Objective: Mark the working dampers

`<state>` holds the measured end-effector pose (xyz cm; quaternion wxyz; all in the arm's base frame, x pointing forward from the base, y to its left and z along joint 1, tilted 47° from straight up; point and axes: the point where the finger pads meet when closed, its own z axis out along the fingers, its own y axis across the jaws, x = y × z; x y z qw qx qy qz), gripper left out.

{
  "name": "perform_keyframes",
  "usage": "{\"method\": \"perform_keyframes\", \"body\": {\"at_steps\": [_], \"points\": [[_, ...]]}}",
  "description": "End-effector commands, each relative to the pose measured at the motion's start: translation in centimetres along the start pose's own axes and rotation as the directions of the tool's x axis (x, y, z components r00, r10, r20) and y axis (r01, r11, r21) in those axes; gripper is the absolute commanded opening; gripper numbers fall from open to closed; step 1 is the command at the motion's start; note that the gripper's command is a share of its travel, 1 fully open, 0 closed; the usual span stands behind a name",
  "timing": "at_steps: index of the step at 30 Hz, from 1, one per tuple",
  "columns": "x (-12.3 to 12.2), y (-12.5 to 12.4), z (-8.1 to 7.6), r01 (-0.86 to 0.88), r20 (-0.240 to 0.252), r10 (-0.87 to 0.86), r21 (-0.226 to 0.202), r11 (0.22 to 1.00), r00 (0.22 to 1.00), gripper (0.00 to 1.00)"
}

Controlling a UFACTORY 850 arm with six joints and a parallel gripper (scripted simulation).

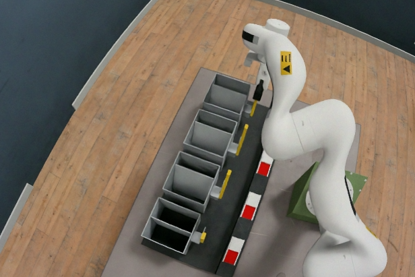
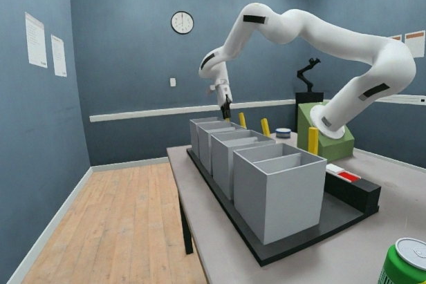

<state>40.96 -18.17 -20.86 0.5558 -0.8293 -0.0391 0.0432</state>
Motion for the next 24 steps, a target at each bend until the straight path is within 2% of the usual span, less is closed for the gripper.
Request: {"method": "perform_keyframes", "body": {"at_steps": [1, 13, 24], "points": [[0.07, 0.0, -0.13, 0.001, -0.001, -0.001, -0.002, 1.0, 1.0, 0.19], [0.07, -0.13, -0.13, 0.001, -0.001, -0.001, -0.015, 1.0, 1.0, 0.19], [0.07, -0.64, -0.1, 0.001, -0.001, -0.001, -0.067, 0.998, 1.0, 0.19]]}}
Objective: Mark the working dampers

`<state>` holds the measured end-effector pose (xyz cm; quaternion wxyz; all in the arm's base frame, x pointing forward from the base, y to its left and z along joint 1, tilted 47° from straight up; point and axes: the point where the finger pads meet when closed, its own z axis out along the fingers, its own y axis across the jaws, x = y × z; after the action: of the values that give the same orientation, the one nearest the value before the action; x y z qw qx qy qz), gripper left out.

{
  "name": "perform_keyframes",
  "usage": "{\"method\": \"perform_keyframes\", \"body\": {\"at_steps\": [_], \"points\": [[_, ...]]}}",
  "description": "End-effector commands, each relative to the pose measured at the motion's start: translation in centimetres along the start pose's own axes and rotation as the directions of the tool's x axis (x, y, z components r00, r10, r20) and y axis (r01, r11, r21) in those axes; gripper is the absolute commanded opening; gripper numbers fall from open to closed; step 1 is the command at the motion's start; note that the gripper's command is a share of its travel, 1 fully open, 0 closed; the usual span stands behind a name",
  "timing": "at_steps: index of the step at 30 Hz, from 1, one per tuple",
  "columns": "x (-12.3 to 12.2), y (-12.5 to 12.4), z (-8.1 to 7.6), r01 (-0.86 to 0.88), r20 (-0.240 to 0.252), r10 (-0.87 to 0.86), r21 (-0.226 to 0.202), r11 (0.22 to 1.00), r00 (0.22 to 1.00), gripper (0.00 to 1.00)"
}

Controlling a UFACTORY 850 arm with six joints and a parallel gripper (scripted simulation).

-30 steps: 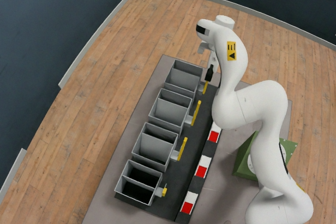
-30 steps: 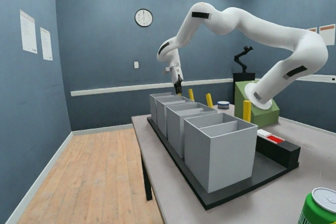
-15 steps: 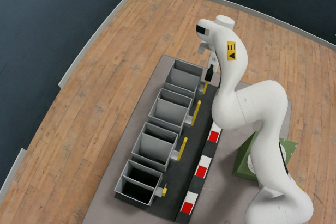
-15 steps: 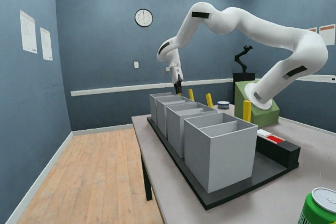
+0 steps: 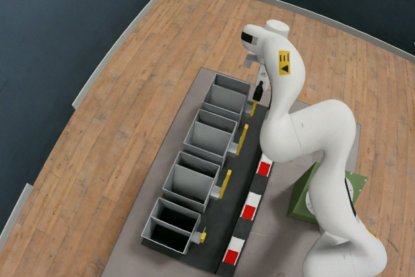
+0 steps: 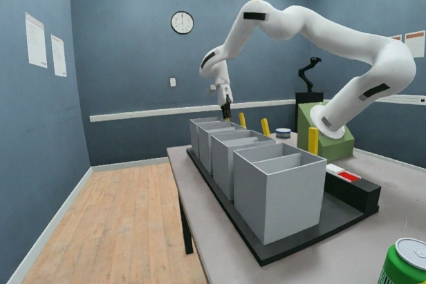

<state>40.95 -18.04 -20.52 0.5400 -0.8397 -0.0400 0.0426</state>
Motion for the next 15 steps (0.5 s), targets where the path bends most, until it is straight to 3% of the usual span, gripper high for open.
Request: {"method": "perform_keyframes", "body": {"at_steps": [1, 5, 15], "points": [[0.07, -0.33, -0.1, 0.001, -0.002, -0.001, -0.035, 0.999, 1.0, 0.19], [0.07, -0.47, -0.09, 0.001, -0.002, -0.001, -0.05, 0.999, 1.0, 0.19], [0.07, -1.31, -0.01, 0.001, -0.002, -0.001, -0.134, 0.991, 1.0, 0.19]]}}
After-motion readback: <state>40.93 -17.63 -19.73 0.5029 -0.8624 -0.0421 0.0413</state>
